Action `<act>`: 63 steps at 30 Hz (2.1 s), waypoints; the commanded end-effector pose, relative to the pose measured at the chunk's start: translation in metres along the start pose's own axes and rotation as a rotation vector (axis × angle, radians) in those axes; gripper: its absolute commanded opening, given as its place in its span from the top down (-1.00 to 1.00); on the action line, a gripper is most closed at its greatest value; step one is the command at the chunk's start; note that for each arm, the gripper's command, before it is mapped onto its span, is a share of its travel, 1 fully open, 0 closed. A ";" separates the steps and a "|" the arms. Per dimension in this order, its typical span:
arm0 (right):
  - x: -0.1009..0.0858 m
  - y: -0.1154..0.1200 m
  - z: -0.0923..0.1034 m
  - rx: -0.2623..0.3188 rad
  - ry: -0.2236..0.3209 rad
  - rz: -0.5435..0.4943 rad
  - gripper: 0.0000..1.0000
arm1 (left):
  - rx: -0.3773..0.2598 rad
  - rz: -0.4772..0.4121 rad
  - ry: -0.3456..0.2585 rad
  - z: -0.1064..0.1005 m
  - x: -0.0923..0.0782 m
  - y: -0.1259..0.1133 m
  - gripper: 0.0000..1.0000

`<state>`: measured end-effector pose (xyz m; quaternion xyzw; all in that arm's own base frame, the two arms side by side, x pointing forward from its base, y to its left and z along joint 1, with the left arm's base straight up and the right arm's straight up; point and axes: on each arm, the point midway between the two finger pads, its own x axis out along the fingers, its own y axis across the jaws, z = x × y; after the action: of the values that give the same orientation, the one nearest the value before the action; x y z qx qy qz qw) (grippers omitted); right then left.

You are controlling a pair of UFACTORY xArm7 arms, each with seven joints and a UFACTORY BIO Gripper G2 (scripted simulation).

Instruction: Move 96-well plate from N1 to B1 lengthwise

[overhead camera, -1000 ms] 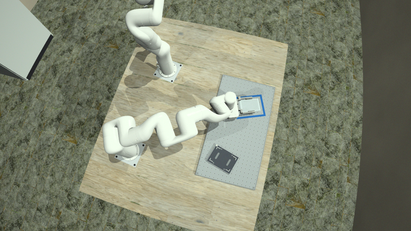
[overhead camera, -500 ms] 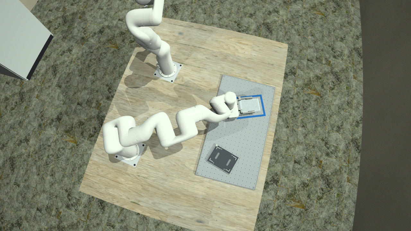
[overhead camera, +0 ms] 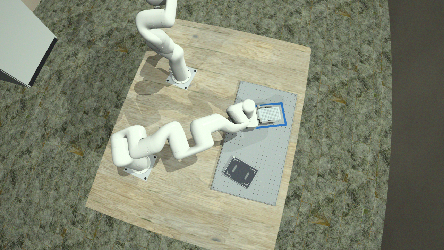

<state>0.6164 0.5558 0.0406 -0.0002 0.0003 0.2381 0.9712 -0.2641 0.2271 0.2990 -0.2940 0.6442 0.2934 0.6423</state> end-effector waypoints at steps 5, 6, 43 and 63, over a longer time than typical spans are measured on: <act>0.001 0.000 0.003 0.002 -0.006 0.000 1.00 | 0.000 0.003 -0.001 0.000 -0.001 0.001 -1.00; 0.001 0.000 0.003 0.002 -0.006 0.000 1.00 | 0.000 0.003 -0.001 0.000 -0.001 0.001 -1.00; 0.002 0.000 -0.003 0.002 -0.006 0.000 1.00 | 0.000 0.003 -0.001 0.000 -0.001 0.001 -1.00; 0.002 0.000 -0.005 0.002 -0.006 0.000 1.00 | 0.000 0.003 -0.001 0.000 -0.001 0.001 -1.00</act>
<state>0.6165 0.5558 0.0313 -0.0002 0.0003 0.2381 0.9712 -0.2641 0.2271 0.2990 -0.2940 0.6442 0.2934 0.6423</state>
